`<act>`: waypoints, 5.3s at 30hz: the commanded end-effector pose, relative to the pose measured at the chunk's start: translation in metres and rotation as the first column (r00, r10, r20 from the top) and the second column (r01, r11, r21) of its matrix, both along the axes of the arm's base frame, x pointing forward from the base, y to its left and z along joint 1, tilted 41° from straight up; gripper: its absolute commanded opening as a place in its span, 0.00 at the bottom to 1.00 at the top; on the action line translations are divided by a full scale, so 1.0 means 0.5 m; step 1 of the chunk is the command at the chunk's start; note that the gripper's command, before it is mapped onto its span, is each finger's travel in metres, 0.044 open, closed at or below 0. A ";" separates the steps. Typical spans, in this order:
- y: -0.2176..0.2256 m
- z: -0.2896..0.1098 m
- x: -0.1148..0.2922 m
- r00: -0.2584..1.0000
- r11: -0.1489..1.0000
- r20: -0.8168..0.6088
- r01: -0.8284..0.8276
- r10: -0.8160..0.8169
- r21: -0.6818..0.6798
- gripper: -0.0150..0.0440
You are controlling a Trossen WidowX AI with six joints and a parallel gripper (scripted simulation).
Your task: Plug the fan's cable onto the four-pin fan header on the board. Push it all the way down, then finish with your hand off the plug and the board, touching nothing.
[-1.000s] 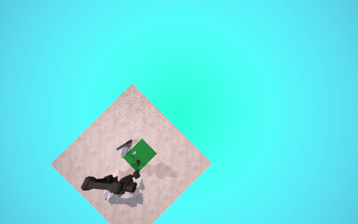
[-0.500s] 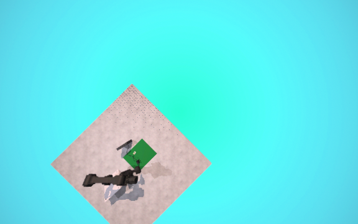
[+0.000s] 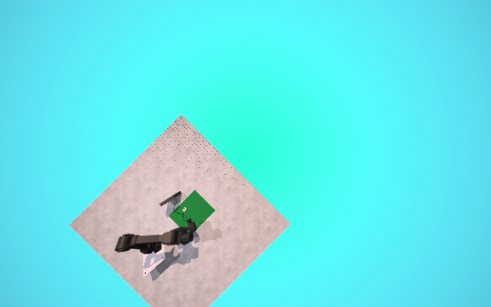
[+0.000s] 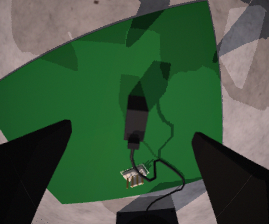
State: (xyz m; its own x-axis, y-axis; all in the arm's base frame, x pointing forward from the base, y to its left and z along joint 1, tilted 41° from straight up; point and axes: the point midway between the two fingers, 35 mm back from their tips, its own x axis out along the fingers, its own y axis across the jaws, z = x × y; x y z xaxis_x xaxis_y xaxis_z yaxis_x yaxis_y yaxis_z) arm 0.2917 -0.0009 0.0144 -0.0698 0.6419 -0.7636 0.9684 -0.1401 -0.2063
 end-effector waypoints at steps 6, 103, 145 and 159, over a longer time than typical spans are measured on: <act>0.022 -0.023 -0.004 1.000 1.000 -0.006 0.001 -0.001 0.006 1.00; 0.097 0.083 0.025 0.280 0.574 0.657 -0.768 0.700 -0.285 0.25; 0.173 0.147 0.036 -0.566 0.082 0.619 -0.698 0.545 -0.711 0.25; 0.183 0.137 0.039 -0.562 0.085 0.620 -0.700 0.547 -0.709 0.25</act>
